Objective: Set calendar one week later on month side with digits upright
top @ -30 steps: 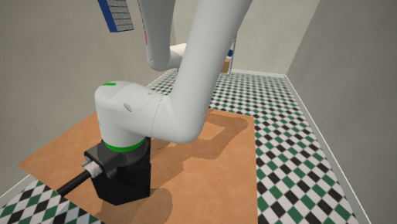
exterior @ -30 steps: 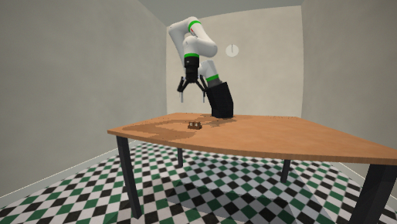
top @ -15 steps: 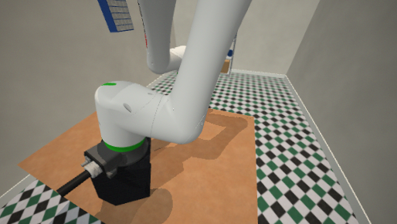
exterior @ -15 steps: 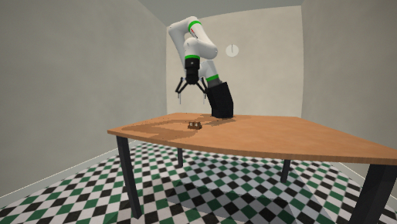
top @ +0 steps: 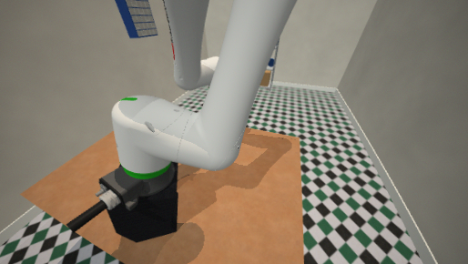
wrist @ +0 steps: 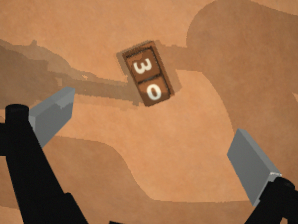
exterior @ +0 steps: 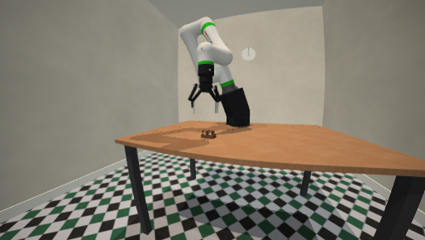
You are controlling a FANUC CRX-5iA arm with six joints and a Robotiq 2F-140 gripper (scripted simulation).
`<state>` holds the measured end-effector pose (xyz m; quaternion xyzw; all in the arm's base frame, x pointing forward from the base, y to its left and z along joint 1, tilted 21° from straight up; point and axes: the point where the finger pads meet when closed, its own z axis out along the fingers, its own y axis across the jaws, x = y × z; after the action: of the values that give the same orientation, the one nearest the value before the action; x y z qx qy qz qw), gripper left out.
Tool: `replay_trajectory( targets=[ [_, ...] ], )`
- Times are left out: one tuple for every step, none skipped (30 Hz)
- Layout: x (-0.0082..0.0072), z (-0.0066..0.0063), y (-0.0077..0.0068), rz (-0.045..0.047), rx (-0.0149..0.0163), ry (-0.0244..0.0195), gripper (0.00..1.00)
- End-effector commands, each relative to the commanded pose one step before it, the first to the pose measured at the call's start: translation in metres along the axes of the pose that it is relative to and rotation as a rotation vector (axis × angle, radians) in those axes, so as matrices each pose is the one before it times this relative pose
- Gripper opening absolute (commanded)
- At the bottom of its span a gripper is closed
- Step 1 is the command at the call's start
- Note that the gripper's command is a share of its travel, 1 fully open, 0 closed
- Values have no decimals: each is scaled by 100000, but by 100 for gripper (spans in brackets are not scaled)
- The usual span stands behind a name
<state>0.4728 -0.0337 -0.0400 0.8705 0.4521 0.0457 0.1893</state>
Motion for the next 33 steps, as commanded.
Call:
replay_trajectory(
  targets=[
    [18, 350, -19, -17282, 1930, 337, 100],
    [2, 67, -4, -3111, 4, 4, 100],
    [1, 28, -2, -1313, 2, 2, 100],
    [4, 116, -9, -5385, 9, 9, 100],
    [3, 72, -6, -3340, 6, 6, 100],
    [0, 7, -1, -345, 1, 1, 100],
    [6, 134, -12, -6214, 13, 14, 100],
    [2, 41, -4, -1903, 4, 5, 100],
    [5, 97, -9, -4499, 11, 12, 100],
    [3, 55, -5, -2524, 6, 8, 100],
    [6, 87, -9, -4010, 10, 13, 100],
    [3, 39, -4, -1823, 5, 7, 100],
    [0, 0, 0, 0, 0, 0, 100],
    [0, 0, 0, 0, 0, 0, 100],
    [7, 99, -11, -4595, 13, 18, 100],
    [6, 73, -8, -3372, 9, 14, 100],
    [4, 48, -5, -2230, 6, 10, 100],
    [3, 27, -3, -1243, 4, 6, 100],
    [1, 11, -1, -495, 1, 2, 100],
    [0, 2, 0, -75, 0, 0, 100],
    [0, 0, 0, 0, 0, 0, 29],
    [0, 0, 0, 0, 0, 0, 29],
    [0, 0, 0, 0, 0, 0, 29],
    [0, 0, 0, 0, 0, 0, 29],
    [0, 0, 0, 0, 0, 0, 29],
    [0, 0, 0, 0, 0, 0, 29],
    [0, 0, 0, 0, 0, 0, 29],
    [0, 0, 0, 0, 0, 0, 29],
    [0, 0, 0, 0, 0, 0, 29],
    [0, 0, 0, 0, 0, 0, 29],
    [0, 0, 0, 0, 0, 0, 29],
    [0, 0, 0, 0, 0, 0, 29],
    [0, 0, 0, 0, 0, 0, 29]
  ],
)
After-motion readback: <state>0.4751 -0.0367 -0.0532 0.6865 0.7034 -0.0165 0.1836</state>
